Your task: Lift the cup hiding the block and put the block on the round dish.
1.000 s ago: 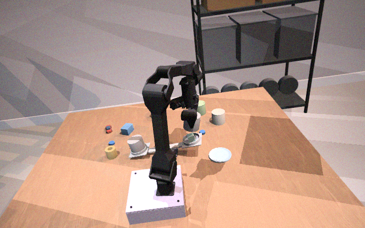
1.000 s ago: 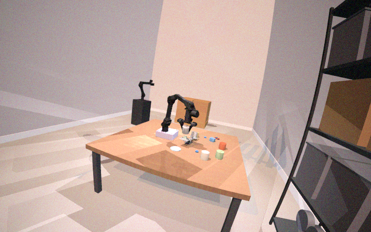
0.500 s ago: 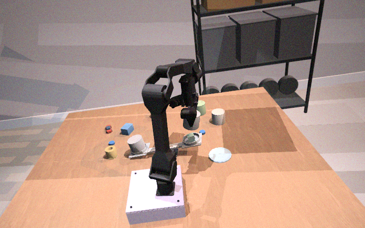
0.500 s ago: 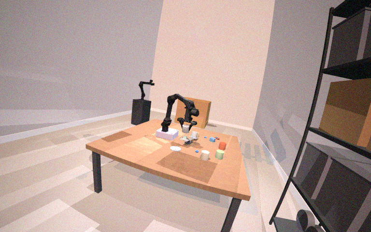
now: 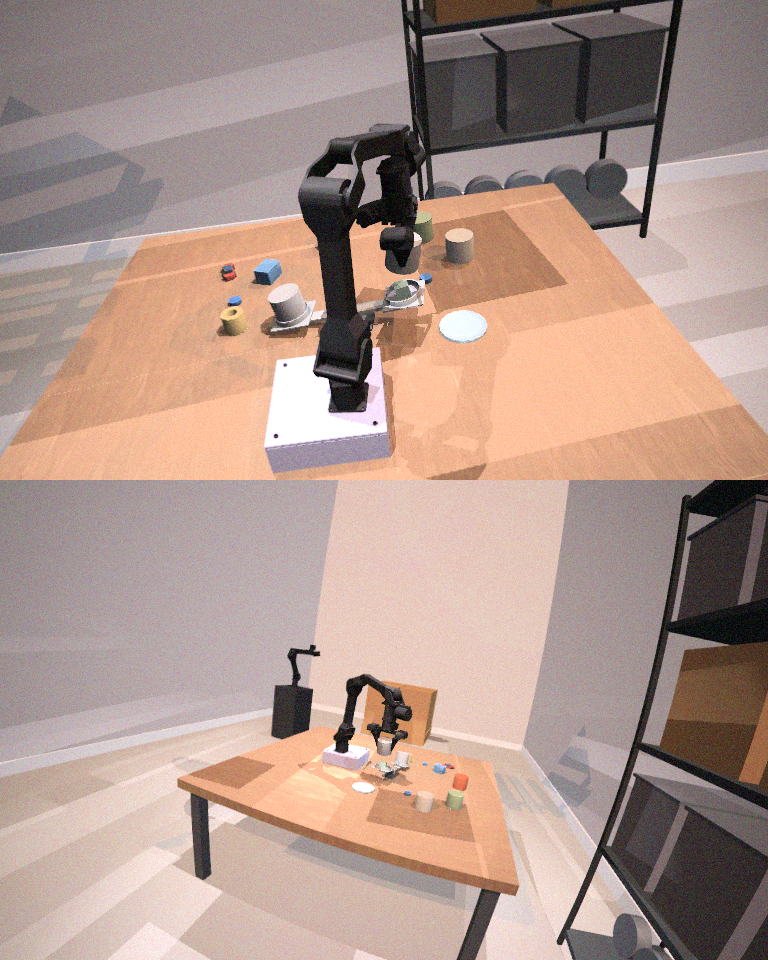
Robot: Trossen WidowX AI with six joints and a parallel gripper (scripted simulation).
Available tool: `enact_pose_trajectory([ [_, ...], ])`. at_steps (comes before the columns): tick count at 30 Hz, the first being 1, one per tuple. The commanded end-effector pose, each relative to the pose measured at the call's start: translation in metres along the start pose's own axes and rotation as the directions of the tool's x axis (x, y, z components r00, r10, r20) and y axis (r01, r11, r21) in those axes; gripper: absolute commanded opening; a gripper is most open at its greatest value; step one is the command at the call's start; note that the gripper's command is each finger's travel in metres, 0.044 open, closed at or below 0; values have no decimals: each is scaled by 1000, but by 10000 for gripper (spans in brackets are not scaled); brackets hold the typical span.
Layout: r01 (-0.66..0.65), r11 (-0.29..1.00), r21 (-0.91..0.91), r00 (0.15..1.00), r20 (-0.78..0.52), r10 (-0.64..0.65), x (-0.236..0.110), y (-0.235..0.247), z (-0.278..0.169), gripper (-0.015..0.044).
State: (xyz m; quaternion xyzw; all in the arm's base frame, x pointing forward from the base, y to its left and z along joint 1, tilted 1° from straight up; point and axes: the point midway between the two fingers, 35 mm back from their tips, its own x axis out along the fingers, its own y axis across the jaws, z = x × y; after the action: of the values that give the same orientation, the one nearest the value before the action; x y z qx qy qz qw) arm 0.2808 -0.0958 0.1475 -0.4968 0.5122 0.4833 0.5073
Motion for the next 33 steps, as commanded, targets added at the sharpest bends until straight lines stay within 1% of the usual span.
enact_pose_trajectory([
  [1, 0, 1000, 0, 1000, 0, 0, 0, 0, 0, 0],
  [33, 0, 1000, 0, 1000, 0, 0, 2, 0, -3, 0],
])
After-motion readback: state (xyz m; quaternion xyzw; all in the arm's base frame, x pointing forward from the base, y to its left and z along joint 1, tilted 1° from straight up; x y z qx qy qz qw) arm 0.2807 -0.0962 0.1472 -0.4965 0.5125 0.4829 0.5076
